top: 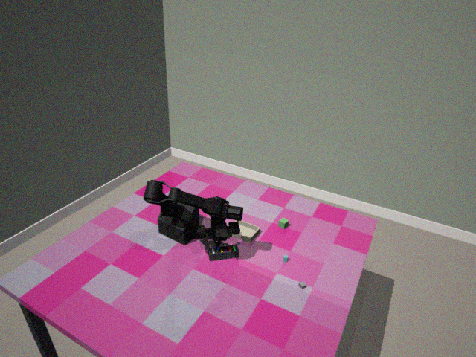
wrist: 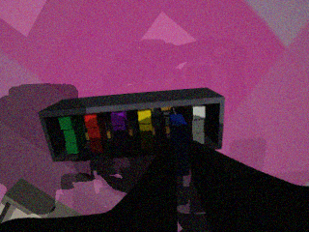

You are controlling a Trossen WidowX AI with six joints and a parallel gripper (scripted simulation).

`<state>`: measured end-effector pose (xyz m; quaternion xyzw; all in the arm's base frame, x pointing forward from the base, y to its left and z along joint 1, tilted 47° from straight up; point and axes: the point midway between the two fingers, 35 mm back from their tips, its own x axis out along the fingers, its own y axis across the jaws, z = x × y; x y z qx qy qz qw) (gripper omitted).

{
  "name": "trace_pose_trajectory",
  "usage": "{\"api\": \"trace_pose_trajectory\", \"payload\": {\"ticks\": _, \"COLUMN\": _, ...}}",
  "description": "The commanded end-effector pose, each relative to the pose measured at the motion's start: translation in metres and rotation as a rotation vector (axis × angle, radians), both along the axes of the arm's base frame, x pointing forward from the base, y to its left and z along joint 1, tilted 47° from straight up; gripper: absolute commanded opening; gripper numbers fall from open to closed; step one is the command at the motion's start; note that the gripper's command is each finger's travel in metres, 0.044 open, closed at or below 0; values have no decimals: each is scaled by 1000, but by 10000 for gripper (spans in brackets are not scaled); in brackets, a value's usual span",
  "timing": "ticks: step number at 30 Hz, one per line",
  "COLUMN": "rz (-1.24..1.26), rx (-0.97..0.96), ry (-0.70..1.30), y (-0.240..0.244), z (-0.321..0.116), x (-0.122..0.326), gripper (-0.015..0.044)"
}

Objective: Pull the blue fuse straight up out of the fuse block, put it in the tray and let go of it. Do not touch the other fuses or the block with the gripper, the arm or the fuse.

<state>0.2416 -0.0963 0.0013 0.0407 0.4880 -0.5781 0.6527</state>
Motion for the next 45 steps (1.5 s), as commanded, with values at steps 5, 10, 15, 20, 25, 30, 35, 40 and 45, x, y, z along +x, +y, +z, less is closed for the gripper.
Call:
{"api": "trace_pose_trajectory", "payload": {"ticks": 5, "rz": -5, "rx": 5, "ry": -4, "y": 8, "z": 6, "x": 2, "gripper": 0}}
{"api": "trace_pose_trajectory", "payload": {"ticks": 10, "rz": -5, "rx": 5, "ry": -4, "y": 14, "z": 12, "x": 3, "gripper": 0}}
{"api": "trace_pose_trajectory", "payload": {"ticks": 15, "rz": -5, "rx": 5, "ry": -4, "y": 18, "z": 16, "x": 4, "gripper": 0}}
{"api": "trace_pose_trajectory", "payload": {"ticks": 20, "rz": -3, "rx": 10, "ry": -5, "y": 25, "z": 10, "x": 10, "gripper": 0}}
{"api": "trace_pose_trajectory", "payload": {"ticks": 25, "rz": -1, "rx": 17, "ry": -8, "y": 41, "z": -4, "x": 23, "gripper": 0}}
{"api": "trace_pose_trajectory", "payload": {"ticks": 30, "rz": 1, "rx": 23, "ry": -9, "y": 57, "z": -19, "x": 33, "gripper": 0}}
{"api": "trace_pose_trajectory", "payload": {"ticks": 35, "rz": 2, "rx": 27, "ry": -10, "y": 75, "z": -36, "x": 41, "gripper": 0}}
{"api": "trace_pose_trajectory", "payload": {"ticks": 40, "rz": 2, "rx": 30, "ry": -10, "y": 92, "z": -53, "x": 47, "gripper": 0}}
{"api": "trace_pose_trajectory", "payload": {"ticks": 45, "rz": 1, "rx": 30, "ry": -10, "y": 109, "z": -72, "x": 50, "gripper": 0}}
